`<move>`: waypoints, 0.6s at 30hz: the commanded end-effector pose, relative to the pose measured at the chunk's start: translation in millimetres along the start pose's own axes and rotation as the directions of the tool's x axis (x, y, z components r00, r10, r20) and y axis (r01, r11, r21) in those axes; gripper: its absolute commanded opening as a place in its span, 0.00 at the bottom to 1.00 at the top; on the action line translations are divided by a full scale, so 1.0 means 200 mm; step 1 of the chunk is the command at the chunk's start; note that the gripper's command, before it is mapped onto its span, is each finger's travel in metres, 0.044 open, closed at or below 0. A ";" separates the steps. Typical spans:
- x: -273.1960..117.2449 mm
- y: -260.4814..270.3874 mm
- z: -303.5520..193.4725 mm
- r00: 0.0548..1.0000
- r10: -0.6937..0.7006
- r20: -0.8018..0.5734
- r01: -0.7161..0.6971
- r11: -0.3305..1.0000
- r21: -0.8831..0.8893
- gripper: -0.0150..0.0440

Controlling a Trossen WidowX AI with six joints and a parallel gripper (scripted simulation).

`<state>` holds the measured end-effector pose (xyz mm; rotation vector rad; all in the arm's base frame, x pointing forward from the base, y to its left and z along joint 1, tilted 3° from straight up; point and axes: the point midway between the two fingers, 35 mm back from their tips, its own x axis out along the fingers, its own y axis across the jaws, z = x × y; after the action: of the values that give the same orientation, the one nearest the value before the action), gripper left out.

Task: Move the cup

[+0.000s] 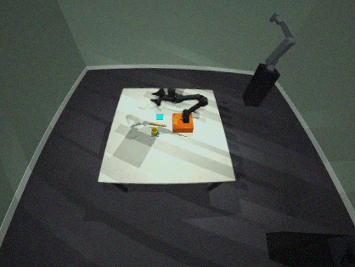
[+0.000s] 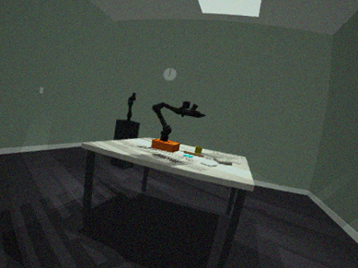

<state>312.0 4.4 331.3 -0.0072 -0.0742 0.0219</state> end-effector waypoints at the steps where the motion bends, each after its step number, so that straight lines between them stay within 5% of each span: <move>1: 0.01 0.01 -0.01 1.000 0.003 -0.013 -0.003 1.000 0.012 0.89; 5: 0.14 0.13 -0.25 0.961 0.070 -0.269 -0.002 0.970 0.242 0.71; 9: 0.20 0.29 -0.54 0.822 0.132 -0.554 0.146 0.891 0.429 0.54; 13: 0.15 0.46 -0.85 0.583 0.153 -0.798 0.410 0.792 0.451 0.54; 18: -0.05 0.63 -1.16 0.199 0.079 -0.977 0.729 0.655 0.201 0.54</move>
<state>346.6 103.5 149.2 0.6825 0.9701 -0.1726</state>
